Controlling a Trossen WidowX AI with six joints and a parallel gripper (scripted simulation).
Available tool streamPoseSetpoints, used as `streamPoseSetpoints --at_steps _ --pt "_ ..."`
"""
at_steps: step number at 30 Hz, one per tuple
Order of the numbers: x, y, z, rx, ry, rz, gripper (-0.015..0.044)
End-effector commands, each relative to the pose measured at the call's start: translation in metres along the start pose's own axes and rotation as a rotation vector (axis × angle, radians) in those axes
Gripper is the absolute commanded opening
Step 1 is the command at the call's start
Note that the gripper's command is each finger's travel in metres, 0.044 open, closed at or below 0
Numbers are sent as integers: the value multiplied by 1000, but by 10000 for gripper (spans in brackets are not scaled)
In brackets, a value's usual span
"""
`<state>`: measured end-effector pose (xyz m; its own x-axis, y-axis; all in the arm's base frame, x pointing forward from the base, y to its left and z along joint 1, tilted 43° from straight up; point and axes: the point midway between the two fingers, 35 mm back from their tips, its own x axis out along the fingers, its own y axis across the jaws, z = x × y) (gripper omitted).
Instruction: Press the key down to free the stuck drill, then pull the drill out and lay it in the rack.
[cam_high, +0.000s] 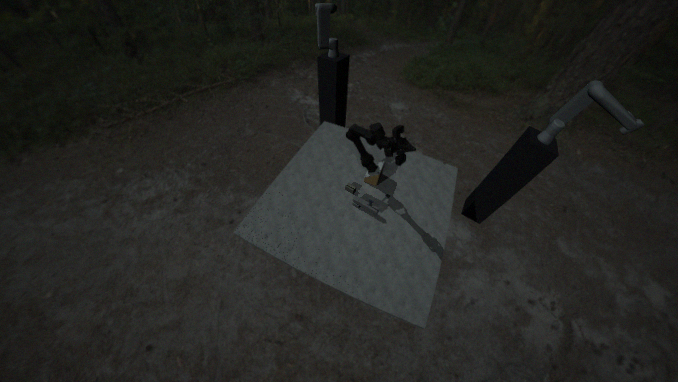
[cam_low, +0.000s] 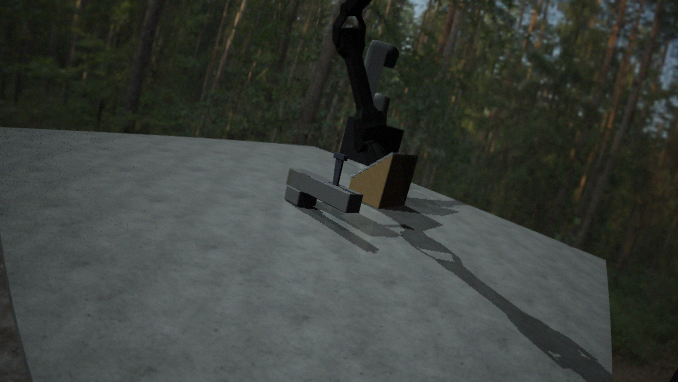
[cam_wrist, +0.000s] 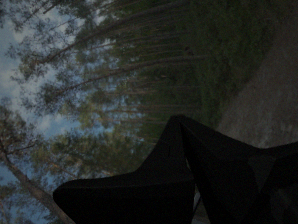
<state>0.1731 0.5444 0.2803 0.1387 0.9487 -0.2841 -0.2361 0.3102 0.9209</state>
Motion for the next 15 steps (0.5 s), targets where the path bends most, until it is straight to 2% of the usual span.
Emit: streamPoseSetpoints --at_steps 1,8,15 --pt "3 -66 15 18 -48 -224 0" --pt "-22 -180 35 33 -105 -642 0" --pt "-80 -277 43 19 -106 -1072 0"
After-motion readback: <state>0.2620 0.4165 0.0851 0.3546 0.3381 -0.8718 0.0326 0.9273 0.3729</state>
